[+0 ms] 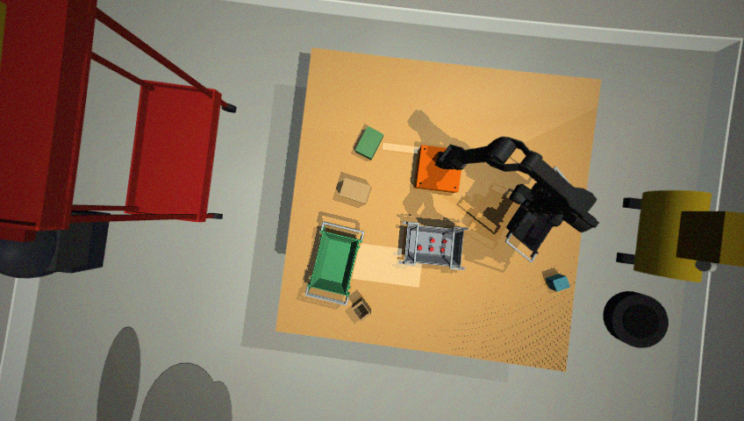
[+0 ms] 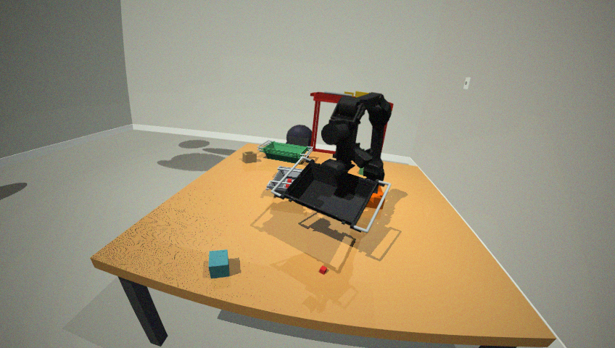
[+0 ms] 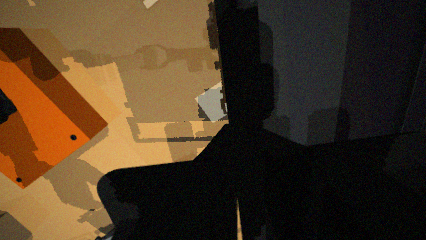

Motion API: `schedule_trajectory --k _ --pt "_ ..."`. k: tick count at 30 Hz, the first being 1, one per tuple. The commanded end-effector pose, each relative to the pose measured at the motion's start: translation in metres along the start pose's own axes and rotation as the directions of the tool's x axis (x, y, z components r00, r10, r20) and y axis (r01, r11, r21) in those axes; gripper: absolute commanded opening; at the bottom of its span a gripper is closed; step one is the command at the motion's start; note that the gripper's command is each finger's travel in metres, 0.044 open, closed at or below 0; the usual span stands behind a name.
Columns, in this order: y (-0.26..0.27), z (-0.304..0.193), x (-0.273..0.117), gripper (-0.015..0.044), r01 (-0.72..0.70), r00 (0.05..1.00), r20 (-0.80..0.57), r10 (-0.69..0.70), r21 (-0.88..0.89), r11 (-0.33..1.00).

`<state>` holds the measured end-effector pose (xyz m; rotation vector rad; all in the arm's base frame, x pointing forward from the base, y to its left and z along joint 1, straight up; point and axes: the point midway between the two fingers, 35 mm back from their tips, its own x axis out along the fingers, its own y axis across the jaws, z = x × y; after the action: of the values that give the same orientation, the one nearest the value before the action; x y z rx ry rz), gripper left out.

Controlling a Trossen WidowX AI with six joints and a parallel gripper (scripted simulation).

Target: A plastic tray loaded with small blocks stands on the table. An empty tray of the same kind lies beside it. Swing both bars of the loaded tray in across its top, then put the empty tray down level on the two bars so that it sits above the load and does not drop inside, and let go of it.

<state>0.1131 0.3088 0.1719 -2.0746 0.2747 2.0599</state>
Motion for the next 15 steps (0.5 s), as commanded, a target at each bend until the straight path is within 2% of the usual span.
schedule_trajectory --k 1,15 --pt "0.000 -0.017 -0.003 0.0000 0.012 1.000 -0.003 -0.012 0.057 0.998" --pt "0.012 -0.071 -0.003 0.0000 0.013 1.000 -0.007 -0.011 0.228 0.974"
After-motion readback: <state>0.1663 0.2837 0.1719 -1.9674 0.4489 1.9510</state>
